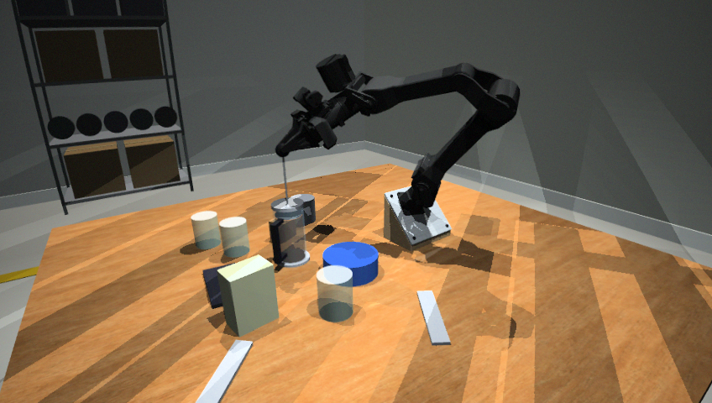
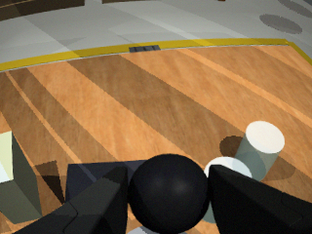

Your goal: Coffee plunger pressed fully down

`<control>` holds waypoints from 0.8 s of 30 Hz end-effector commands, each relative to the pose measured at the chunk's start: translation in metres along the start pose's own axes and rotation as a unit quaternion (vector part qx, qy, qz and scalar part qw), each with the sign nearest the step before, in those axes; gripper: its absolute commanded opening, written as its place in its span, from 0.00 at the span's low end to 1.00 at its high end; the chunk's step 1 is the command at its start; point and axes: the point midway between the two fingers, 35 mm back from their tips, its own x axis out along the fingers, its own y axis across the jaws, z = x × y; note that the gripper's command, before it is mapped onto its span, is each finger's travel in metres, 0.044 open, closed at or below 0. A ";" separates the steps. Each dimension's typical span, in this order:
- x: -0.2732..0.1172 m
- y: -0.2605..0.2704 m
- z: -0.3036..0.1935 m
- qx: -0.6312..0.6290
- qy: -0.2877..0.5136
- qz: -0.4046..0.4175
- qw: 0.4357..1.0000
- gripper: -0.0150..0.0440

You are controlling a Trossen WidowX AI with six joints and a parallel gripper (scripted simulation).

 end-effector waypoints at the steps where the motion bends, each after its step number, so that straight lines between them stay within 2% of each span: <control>1: 0.007 -0.002 -0.011 0.004 0.009 -0.003 1.000 0.46; 24: 0.031 -0.004 -0.042 0.004 0.010 -0.004 1.000 0.46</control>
